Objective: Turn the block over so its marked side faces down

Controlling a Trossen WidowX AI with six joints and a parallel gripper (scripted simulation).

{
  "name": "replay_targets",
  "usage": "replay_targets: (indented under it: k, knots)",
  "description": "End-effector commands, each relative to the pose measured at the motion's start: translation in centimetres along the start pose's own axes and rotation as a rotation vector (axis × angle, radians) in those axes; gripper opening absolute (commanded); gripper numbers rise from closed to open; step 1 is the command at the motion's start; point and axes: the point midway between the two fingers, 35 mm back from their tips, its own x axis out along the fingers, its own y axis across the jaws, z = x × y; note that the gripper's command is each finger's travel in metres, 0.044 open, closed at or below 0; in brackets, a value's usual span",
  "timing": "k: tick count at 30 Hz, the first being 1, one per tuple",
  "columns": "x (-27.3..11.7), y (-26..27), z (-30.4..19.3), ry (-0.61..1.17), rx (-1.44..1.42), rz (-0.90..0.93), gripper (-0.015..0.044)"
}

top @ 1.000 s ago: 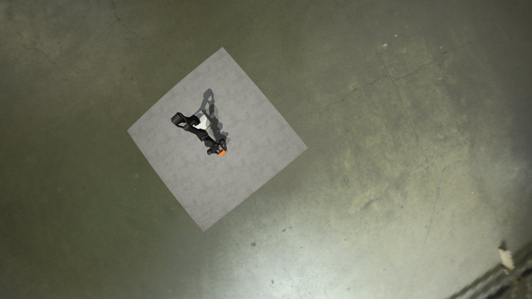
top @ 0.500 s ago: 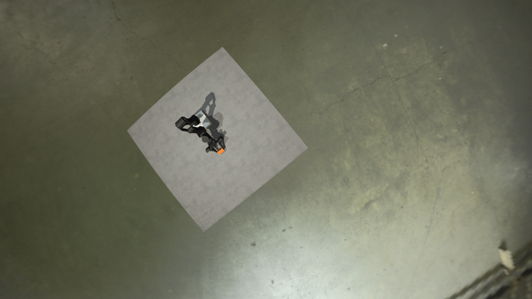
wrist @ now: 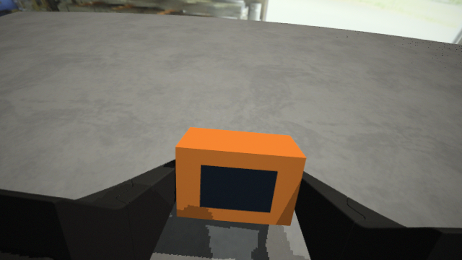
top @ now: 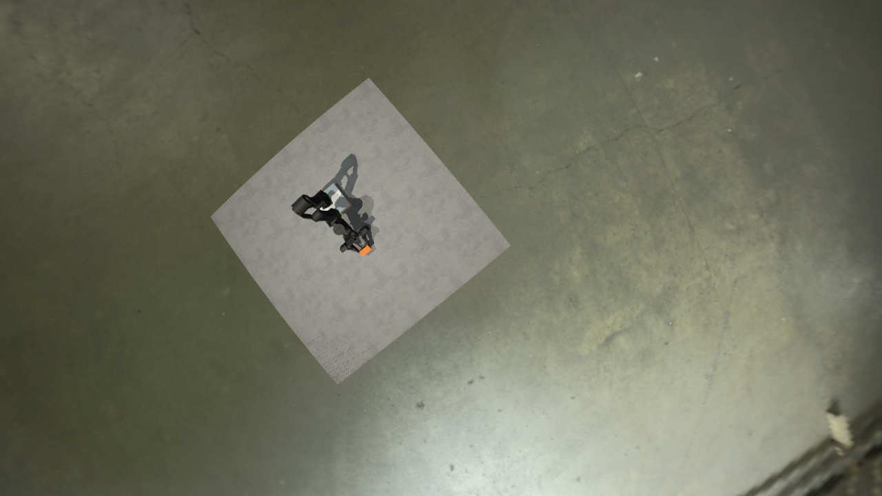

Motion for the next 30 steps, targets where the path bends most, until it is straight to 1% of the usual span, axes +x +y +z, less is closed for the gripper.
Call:
replay_targets:
  k: [1, 2, 19, 30]
  knots:
    - [-0.02, -0.08, 0.03, -0.002, -0.005, -0.005, 0.0000]
    - [-0.02, -0.08, 0.03, -0.002, -0.005, -0.005, 0.0000]
    - [-0.02, -0.08, 0.03, -0.002, -0.005, -0.005, 0.0440]
    - [-0.02, -0.08, 0.03, -0.002, -0.005, -0.005, 0.0440]
